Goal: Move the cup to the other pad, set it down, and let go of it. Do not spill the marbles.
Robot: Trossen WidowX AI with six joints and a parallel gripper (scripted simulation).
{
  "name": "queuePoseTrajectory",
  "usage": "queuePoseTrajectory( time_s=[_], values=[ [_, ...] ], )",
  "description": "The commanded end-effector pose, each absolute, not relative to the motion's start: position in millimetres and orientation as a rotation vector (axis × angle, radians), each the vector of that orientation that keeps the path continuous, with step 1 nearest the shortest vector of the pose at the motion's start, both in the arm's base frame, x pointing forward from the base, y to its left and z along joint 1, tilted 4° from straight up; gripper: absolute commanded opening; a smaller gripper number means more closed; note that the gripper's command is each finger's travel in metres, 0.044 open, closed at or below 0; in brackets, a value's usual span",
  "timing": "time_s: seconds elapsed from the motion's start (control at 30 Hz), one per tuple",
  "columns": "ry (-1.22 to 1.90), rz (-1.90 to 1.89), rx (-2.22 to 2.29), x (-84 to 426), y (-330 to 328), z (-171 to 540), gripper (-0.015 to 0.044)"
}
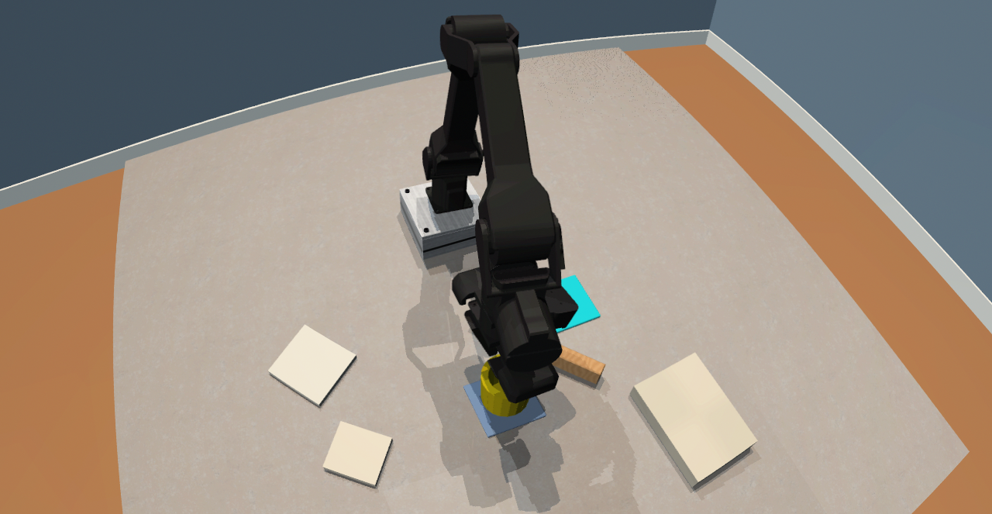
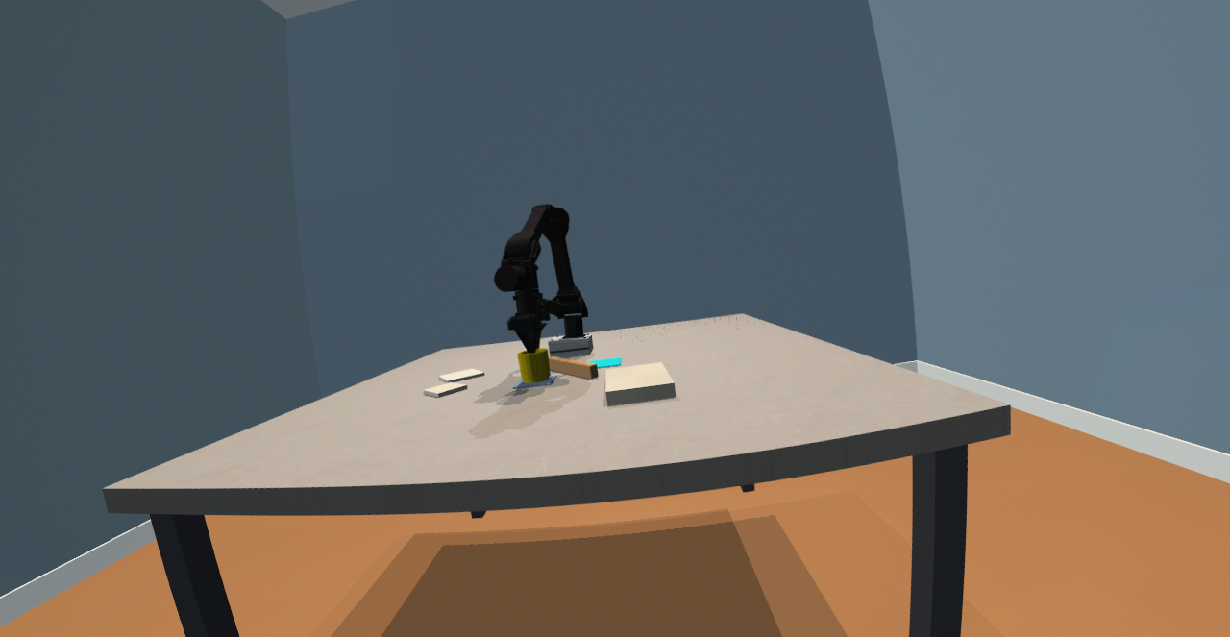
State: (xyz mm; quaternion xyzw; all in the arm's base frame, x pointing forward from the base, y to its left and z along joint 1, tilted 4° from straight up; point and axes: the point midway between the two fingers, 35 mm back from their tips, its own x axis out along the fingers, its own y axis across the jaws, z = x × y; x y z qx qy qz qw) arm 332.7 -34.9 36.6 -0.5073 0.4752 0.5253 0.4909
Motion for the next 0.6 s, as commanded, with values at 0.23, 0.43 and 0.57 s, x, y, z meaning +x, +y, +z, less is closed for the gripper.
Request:
queuePoseTrajectory(
  time_s=[0.23, 0.43, 0.57],
  values=[
    [1.158, 1.29, -1.219, 328, -33, 16, 0.0167],
    [1.158, 1.29, -1.219, 328, -33, 14, 0.0167],
    [1.158, 1.29, -1.219, 328, -33, 14, 0.0167]
  ],
)
